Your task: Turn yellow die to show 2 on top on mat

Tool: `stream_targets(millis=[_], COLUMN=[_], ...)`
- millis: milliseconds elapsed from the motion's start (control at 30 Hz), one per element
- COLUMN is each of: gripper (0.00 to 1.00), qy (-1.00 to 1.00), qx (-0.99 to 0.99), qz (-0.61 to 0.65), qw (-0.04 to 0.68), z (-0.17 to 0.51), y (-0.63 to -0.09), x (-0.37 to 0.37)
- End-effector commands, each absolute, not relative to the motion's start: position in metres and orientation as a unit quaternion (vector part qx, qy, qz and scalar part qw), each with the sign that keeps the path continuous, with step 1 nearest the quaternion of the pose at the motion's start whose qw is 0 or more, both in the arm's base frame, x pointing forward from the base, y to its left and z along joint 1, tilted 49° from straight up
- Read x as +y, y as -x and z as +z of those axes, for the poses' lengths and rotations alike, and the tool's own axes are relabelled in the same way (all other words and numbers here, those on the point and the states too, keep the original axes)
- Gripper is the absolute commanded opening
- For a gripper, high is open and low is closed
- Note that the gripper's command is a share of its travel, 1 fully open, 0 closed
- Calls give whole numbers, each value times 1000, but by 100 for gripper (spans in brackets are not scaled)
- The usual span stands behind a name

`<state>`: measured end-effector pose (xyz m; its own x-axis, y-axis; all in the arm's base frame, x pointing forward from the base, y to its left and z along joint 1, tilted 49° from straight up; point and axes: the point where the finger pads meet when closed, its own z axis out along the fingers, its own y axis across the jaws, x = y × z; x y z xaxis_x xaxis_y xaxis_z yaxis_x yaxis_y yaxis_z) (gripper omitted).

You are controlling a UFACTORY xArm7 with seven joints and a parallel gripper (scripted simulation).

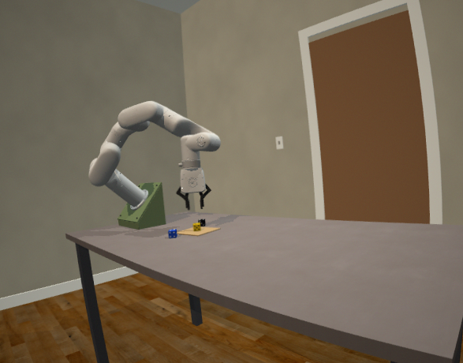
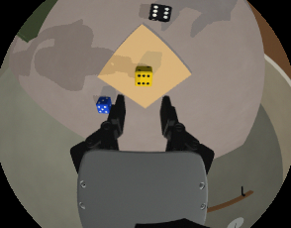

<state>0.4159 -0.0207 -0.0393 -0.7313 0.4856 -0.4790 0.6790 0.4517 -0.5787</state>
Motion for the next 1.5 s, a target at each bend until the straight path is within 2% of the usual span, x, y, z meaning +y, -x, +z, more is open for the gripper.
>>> stream_targets(millis=[0, 967, 1000, 1467], gripper=[100, 100, 47, 47], qy=[-345, -343, -343, -343], qx=[844, 844, 844, 844], qz=[-392, -393, -393, -393], qw=[124, 123, 123, 123], z=[-37, -41, -41, -41], y=[-417, -414, -414, -414], x=[-17, -20, -20, -20])
